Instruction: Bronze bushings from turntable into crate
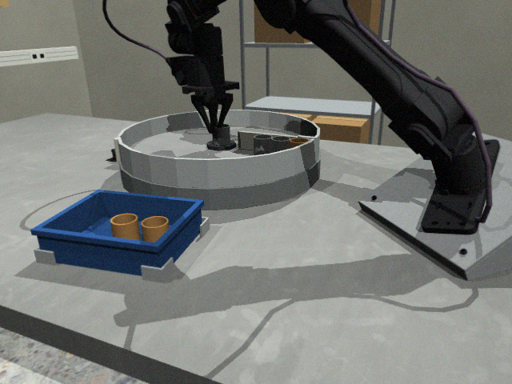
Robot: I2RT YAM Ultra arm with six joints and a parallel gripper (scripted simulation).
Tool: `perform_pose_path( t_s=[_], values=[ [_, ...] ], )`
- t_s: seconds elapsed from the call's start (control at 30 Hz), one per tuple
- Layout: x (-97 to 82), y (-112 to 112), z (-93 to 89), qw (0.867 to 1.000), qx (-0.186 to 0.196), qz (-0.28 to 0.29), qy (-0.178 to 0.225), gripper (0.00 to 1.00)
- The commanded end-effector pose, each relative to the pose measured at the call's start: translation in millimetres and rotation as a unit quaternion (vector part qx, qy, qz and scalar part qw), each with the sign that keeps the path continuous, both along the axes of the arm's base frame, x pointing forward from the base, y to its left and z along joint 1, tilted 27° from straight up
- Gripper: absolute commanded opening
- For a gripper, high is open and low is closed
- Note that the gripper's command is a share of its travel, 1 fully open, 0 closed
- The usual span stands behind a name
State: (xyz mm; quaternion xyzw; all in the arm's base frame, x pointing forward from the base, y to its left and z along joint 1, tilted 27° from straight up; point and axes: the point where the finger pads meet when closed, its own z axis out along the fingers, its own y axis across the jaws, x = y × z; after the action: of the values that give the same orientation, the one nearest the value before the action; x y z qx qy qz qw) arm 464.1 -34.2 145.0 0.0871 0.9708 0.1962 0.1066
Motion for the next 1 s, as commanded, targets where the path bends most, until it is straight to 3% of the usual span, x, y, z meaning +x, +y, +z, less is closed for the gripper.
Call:
perform_pose_path(
  t_s=[0.0, 0.67, 0.97],
  values=[
    [3.9, -7, 23.3, 0.999, -0.01, -0.008, -0.033, 0.16],
    [3.9, -7, 23.3, 0.999, -0.01, -0.008, -0.033, 0.16],
    [-4.4, -15, 37.9, 1.0, -0.004, -0.006, -0.025, 0.16]
  ],
)
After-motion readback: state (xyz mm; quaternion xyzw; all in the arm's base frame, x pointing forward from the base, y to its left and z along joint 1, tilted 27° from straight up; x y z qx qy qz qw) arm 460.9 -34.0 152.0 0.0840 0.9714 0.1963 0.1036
